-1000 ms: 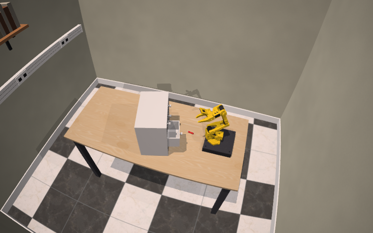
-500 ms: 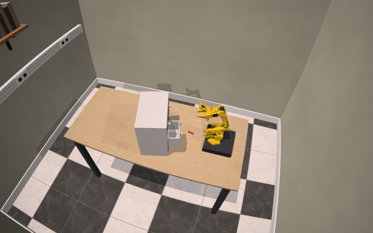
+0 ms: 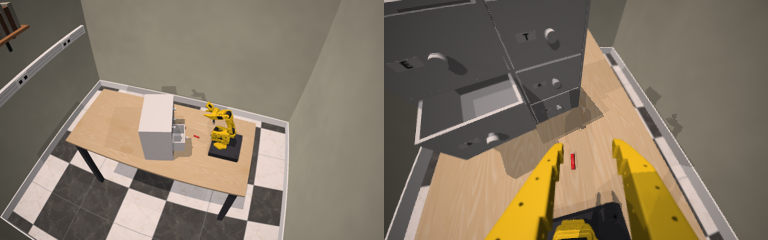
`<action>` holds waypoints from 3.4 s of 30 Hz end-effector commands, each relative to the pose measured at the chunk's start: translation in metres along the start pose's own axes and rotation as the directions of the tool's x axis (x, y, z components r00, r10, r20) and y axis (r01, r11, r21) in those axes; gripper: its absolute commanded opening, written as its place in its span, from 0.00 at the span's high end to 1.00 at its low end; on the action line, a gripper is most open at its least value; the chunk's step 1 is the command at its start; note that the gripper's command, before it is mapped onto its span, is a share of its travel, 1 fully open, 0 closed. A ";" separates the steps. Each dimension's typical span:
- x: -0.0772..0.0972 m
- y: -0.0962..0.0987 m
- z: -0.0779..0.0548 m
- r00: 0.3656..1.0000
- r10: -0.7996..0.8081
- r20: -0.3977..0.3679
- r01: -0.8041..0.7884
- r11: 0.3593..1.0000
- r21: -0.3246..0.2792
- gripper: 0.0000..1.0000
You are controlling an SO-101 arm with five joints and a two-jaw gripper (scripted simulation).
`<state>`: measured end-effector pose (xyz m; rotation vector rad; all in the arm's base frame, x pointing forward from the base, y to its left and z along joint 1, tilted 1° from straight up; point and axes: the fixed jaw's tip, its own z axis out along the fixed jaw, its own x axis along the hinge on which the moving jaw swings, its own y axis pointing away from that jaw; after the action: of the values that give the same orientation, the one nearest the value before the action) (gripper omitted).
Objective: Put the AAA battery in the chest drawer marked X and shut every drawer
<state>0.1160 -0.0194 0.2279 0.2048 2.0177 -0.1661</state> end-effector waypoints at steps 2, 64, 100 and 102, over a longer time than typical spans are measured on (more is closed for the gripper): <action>0.000 -0.002 0.001 1.000 0.009 -0.007 -0.009 1.000 0.016 0.81; 0.172 0.002 0.135 0.441 -0.015 -0.897 -0.018 1.000 -0.026 0.81; 0.178 0.002 0.136 0.441 -0.015 -0.897 -0.018 1.000 -0.026 0.81; 0.179 0.001 0.136 0.441 -0.015 -0.898 -0.018 1.000 -0.026 0.81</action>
<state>0.1611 -0.0320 0.0108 0.3092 3.1106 -0.0053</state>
